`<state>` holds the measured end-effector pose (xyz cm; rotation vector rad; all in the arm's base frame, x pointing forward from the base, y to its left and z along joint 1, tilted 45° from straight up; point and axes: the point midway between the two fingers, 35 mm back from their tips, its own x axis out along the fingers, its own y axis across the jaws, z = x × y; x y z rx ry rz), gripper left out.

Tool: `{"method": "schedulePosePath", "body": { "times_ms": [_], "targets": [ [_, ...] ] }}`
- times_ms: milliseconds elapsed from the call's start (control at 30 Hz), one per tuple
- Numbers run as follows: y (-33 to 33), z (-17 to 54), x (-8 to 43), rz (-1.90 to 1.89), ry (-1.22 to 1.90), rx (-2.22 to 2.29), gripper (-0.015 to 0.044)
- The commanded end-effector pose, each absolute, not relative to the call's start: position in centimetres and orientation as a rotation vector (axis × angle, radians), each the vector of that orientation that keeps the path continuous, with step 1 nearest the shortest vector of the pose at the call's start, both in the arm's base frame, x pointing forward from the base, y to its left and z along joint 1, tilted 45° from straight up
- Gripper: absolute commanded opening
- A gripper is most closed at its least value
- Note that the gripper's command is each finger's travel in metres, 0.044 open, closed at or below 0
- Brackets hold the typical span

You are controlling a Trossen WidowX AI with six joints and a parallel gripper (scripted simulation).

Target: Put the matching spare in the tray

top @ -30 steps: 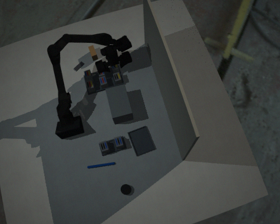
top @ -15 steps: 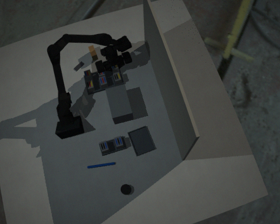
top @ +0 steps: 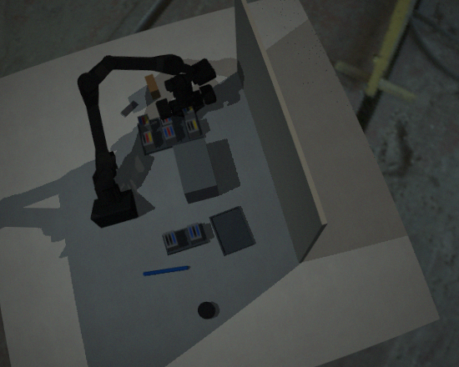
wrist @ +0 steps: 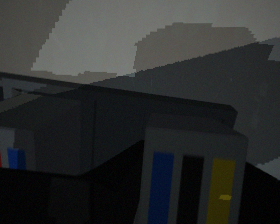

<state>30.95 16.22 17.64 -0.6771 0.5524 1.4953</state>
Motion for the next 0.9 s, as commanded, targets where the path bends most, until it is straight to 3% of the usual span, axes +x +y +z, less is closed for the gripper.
{"method": "schedulePosePath", "body": {
  "times_ms": [0, 867],
  "targets": [
    [15.4, 18.4, 31.1, 1.492, 0.552, -0.681, 0.0],
    [8.4, 25.3, 31.0, 1.444, 0.569, -0.695, 0.0]
  ]
}}
